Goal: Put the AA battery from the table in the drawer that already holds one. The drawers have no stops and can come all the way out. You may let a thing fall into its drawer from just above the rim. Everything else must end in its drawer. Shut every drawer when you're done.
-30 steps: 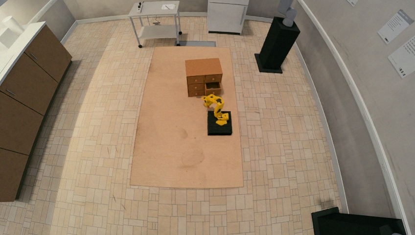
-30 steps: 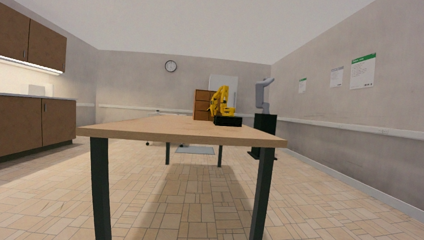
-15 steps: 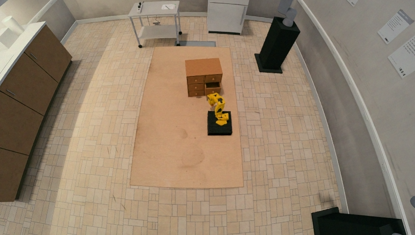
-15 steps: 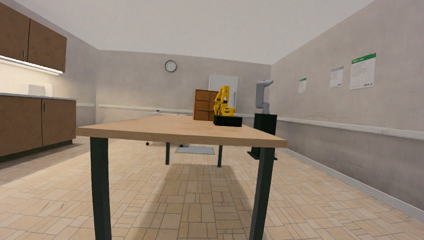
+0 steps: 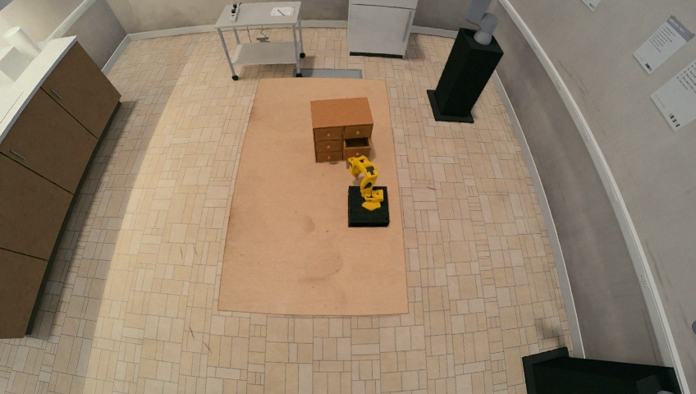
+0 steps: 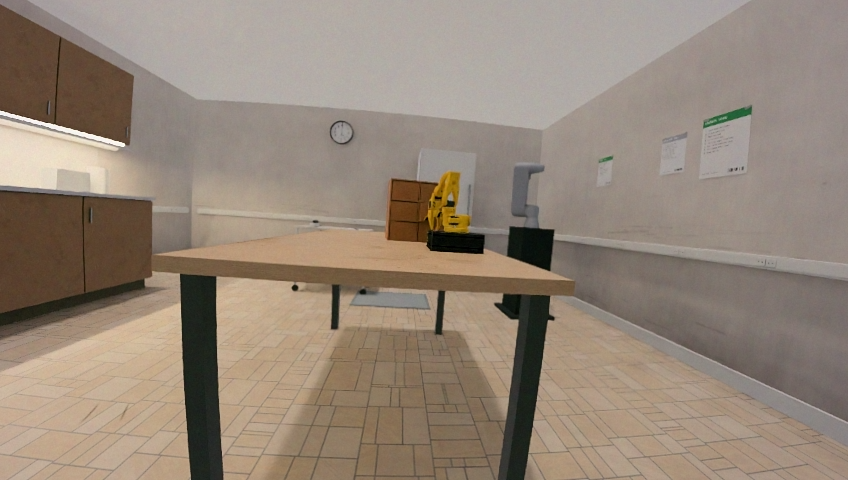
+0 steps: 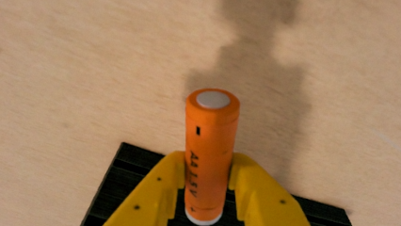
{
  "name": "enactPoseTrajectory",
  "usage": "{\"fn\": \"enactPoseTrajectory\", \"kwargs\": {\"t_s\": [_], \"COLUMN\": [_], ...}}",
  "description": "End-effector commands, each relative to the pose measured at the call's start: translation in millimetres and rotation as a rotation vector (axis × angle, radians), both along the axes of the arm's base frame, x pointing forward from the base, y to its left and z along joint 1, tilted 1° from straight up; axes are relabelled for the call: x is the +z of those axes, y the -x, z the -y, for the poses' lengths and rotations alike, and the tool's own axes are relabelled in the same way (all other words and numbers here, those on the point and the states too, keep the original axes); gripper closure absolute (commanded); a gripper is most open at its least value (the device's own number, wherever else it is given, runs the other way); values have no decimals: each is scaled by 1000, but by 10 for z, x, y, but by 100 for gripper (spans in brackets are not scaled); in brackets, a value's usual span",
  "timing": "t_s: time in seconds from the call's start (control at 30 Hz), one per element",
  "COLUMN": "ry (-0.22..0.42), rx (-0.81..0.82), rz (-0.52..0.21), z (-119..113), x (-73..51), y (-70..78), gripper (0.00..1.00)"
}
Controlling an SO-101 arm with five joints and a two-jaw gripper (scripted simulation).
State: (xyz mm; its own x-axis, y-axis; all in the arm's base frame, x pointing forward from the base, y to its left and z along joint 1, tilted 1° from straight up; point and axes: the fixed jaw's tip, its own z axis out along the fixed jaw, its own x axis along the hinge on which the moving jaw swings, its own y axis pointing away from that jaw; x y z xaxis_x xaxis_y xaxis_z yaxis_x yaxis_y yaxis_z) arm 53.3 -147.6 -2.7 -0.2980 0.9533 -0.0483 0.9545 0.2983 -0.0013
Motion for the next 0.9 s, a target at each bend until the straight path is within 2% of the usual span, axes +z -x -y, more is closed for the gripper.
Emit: {"fn": "enactPoseTrajectory", "kwargs": {"t_s": [0.0,0.3,0.37,0.47,0.87], "ry": [71,221,221,263,263], "rx": [-10,-10,-10,-10,-10], "rz": [23,68,68,81,81], "z": [13,-2,-2,-10,-10], "x": [129,356,356,407,407], "y": [9,14,14,16,16], "gripper": [100,100,100,100,100]}}
